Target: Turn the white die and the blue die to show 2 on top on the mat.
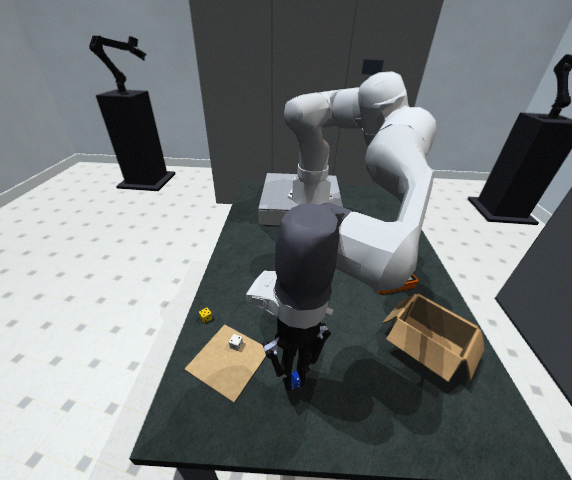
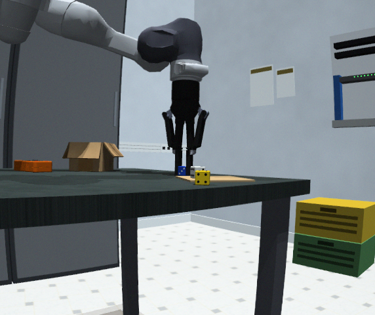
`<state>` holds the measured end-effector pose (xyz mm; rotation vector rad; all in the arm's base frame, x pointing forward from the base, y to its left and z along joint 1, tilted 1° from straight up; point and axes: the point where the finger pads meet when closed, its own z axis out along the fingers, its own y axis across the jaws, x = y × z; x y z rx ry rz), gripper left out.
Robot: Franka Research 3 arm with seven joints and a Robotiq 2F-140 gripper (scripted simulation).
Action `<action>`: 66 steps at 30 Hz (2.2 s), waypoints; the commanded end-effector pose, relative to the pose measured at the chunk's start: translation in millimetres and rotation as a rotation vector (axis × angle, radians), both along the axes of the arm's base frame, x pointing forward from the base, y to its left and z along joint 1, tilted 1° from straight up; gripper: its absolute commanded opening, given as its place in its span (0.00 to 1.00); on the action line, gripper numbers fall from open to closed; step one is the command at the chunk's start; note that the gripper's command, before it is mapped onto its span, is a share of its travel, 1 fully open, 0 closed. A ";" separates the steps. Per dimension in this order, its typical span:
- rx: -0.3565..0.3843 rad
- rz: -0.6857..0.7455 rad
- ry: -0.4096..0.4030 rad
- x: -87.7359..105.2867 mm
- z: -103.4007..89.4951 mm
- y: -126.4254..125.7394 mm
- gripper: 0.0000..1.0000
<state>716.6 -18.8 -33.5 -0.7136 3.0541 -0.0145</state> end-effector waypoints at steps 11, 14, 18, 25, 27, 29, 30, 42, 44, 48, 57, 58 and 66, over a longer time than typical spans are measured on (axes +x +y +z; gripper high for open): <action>0.001 0.004 -0.004 1.6 -0.5 0.0 0.21; 0.001 0.004 -0.004 1.6 -0.5 0.0 0.21; 0.001 0.004 -0.004 1.6 -0.5 0.0 0.21; 0.001 0.004 -0.004 1.6 -0.5 0.0 0.21; 0.001 0.004 -0.004 1.6 -0.5 0.0 0.21; 0.001 0.004 -0.004 1.6 -0.5 0.0 0.21; 0.001 0.004 -0.004 1.6 -0.5 0.0 0.21; 0.001 0.004 -0.004 1.3 18.7 0.1 0.21; 0.001 0.004 -0.004 1.2 31.6 0.2 0.21; 0.001 0.004 -0.004 0.8 62.2 0.4 0.21; 0.001 0.004 -0.004 0.4 97.7 0.6 0.21; 0.001 0.004 -0.004 0.4 98.9 0.7 0.21; 0.001 0.004 -0.004 0.4 99.5 0.7 0.21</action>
